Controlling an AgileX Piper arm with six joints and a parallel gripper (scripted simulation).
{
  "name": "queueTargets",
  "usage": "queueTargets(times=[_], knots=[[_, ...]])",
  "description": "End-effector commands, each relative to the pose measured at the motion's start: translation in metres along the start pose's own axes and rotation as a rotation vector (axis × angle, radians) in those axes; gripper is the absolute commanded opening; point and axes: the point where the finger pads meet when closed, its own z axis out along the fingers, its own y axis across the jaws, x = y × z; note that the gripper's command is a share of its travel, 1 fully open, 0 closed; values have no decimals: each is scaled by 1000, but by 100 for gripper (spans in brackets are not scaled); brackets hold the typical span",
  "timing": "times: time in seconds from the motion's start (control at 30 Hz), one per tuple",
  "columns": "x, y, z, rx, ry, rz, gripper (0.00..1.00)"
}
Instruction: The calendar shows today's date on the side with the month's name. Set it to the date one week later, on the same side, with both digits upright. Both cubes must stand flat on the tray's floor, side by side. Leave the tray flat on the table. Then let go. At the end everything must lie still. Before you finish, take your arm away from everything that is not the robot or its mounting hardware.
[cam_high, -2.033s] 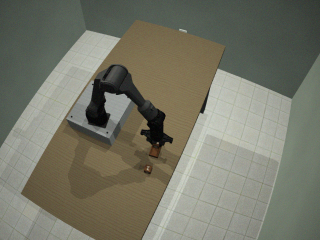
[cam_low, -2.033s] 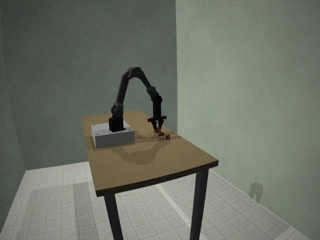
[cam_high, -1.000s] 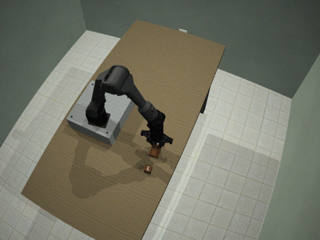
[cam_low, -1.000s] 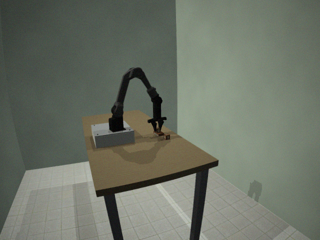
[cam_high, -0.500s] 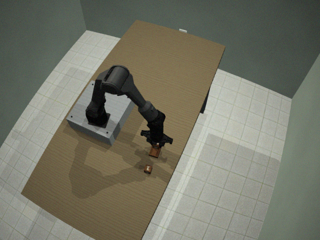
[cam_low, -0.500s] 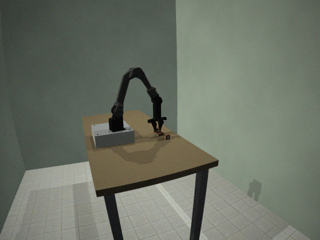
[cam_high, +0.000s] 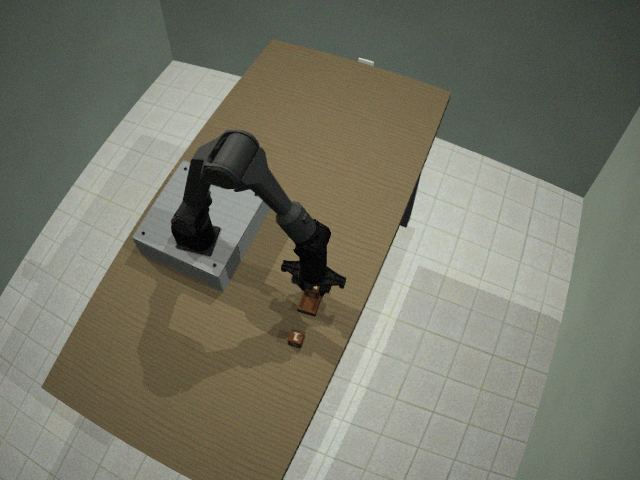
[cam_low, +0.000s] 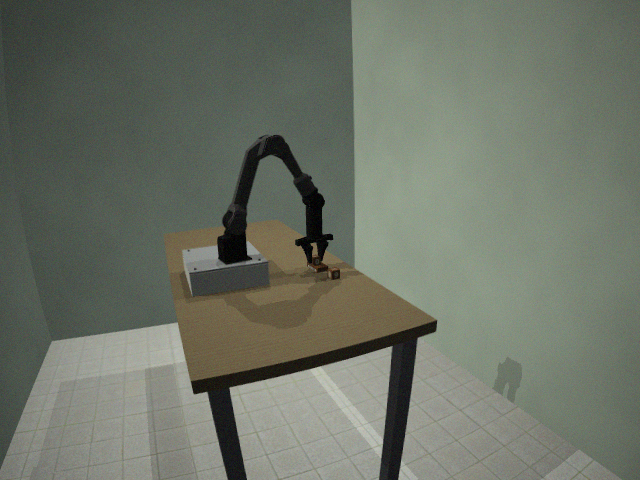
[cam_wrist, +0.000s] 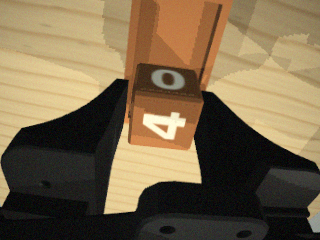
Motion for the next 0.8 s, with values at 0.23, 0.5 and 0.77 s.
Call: queueTargets(times=[0.23,0.5,0.77], knots=[[0,0,1,1,0,2,62],[0,0,-1,0,-1,2,62],[0,1,-16,-4,-1,2,62]])
